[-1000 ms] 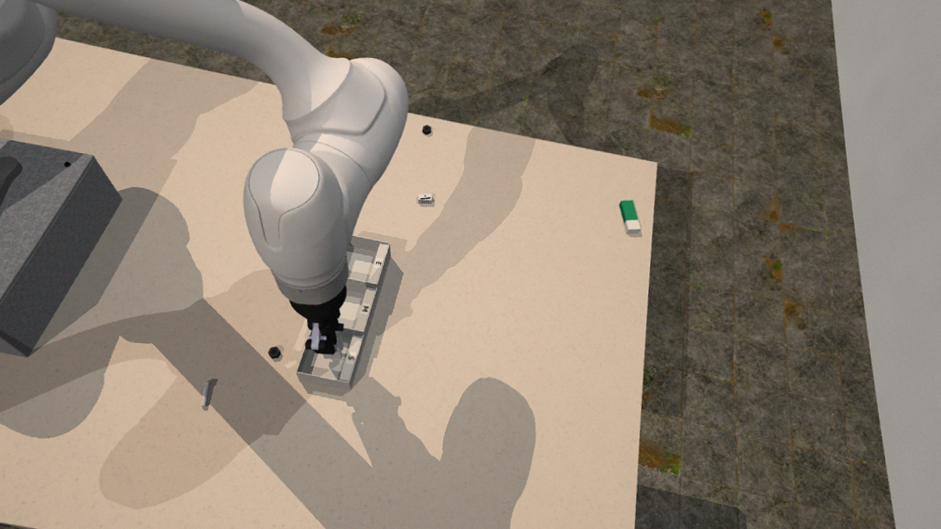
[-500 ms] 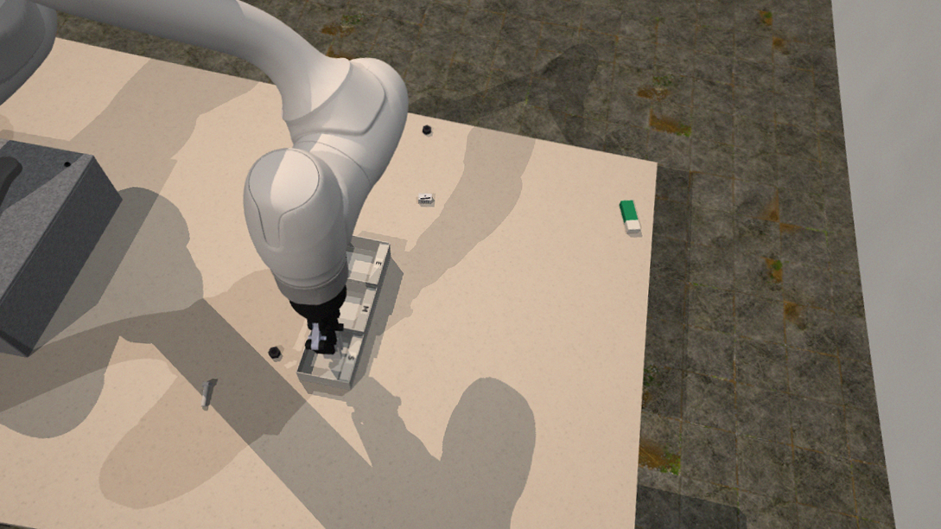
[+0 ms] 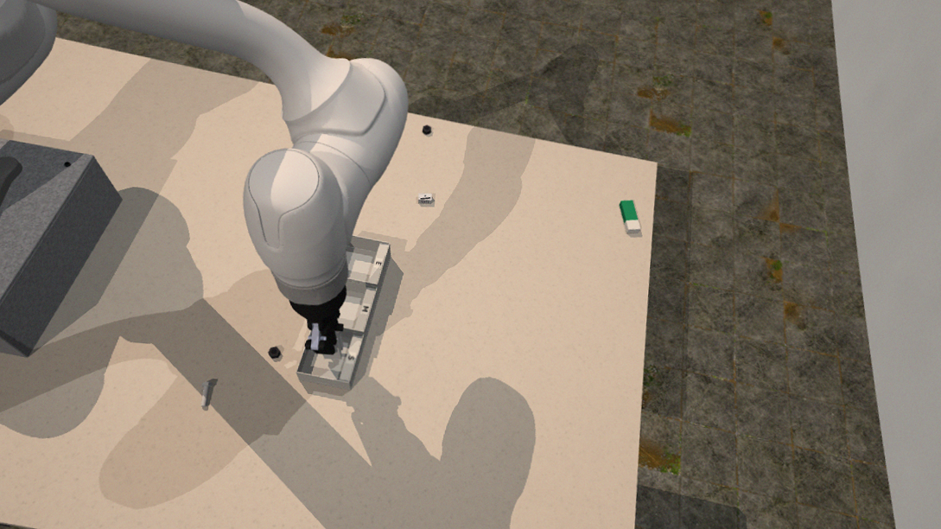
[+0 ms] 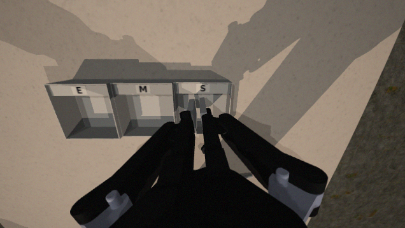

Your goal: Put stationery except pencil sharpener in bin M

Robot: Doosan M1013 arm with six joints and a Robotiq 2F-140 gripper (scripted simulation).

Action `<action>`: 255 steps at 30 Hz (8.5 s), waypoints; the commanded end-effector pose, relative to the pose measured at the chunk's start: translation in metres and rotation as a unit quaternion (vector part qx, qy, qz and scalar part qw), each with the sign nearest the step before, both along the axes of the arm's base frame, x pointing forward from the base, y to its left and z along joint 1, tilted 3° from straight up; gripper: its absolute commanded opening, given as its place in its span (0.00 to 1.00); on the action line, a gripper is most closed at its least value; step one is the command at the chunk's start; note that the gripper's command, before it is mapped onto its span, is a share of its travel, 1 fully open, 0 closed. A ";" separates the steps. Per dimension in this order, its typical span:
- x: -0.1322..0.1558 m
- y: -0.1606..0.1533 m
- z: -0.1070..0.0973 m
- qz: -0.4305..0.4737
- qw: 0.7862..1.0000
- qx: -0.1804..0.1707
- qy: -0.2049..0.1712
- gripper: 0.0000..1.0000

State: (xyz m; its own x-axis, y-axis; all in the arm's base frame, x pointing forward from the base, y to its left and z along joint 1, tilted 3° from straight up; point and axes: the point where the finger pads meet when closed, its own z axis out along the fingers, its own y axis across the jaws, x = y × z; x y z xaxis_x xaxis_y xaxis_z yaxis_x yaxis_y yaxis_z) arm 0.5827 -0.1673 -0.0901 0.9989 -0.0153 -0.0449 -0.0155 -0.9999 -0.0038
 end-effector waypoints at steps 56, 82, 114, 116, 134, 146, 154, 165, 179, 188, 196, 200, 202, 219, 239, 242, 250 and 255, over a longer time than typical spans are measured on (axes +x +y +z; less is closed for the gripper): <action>-0.001 -0.001 0.008 0.001 1.000 0.000 0.002 0.15; 0.001 -0.001 0.044 0.001 1.000 0.000 0.002 0.15; 0.002 -0.001 0.058 0.001 1.000 0.000 0.002 0.15; 0.002 -0.001 0.058 0.001 1.000 0.000 0.002 0.15; 0.008 0.039 0.058 0.001 1.000 0.000 0.002 0.15; 0.015 0.082 0.058 0.001 1.000 0.000 0.002 0.15; 0.015 0.082 0.058 0.001 1.000 0.000 0.002 0.15; 0.015 0.082 0.058 0.001 1.000 0.000 0.002 0.15; 0.015 0.082 0.058 0.001 1.000 0.000 0.002 0.15; 0.015 0.083 0.058 0.001 1.000 0.000 0.002 0.15; 0.015 0.083 0.058 0.001 1.000 0.000 0.002 0.15; 0.015 0.083 0.058 0.001 1.000 0.000 0.002 0.15; 0.015 0.083 0.058 0.001 1.000 0.000 0.002 0.15; 0.014 0.082 0.047 0.001 1.000 0.000 0.002 0.15; 0.012 0.082 -0.001 0.001 1.000 0.000 0.002 0.15; 0.012 0.082 -0.002 0.001 1.000 0.000 0.002 0.15; 0.012 0.082 -0.002 0.001 1.000 0.000 0.002 0.15; 0.012 0.082 -0.002 0.001 1.000 0.000 0.002 0.15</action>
